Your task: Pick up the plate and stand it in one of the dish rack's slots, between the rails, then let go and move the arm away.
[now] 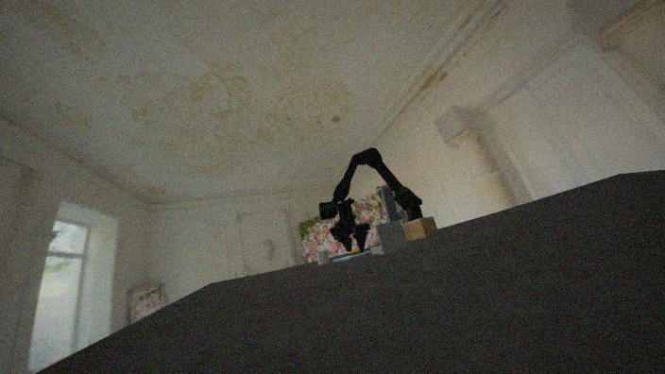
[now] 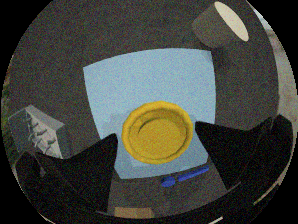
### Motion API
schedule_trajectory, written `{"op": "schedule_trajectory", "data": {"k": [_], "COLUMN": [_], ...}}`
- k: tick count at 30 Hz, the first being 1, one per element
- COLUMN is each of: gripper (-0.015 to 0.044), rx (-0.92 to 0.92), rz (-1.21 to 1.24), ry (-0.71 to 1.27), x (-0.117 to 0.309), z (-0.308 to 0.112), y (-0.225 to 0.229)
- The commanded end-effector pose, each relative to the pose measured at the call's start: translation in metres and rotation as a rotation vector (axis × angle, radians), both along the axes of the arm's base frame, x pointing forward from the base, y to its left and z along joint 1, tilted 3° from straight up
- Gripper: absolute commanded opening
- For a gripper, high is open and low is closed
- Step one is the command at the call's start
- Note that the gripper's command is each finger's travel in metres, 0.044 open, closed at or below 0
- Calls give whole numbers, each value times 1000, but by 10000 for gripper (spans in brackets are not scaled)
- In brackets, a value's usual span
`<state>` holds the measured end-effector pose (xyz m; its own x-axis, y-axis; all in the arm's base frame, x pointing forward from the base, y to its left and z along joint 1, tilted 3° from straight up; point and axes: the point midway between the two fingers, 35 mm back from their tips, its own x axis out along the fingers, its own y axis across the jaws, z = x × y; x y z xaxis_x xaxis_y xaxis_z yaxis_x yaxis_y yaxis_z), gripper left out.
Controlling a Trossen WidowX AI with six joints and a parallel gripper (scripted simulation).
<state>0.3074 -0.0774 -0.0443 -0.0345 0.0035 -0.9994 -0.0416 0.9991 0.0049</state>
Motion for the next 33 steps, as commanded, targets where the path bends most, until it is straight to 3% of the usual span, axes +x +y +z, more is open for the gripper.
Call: {"op": "schedule_trajectory", "data": {"k": [1, 7, 17, 28, 33], "gripper": [359, 359, 292, 3, 0], "rx": [-2, -2, -2, -1, -1], "rz": [-3, -3, -3, -14, -11], "ry": [2, 2, 2, -3, -4], "x": [-1, -1, -1, 12, 17], "z": [-2, -2, -2, 46, 72], "y": [0, 0, 0, -4, -4]}}
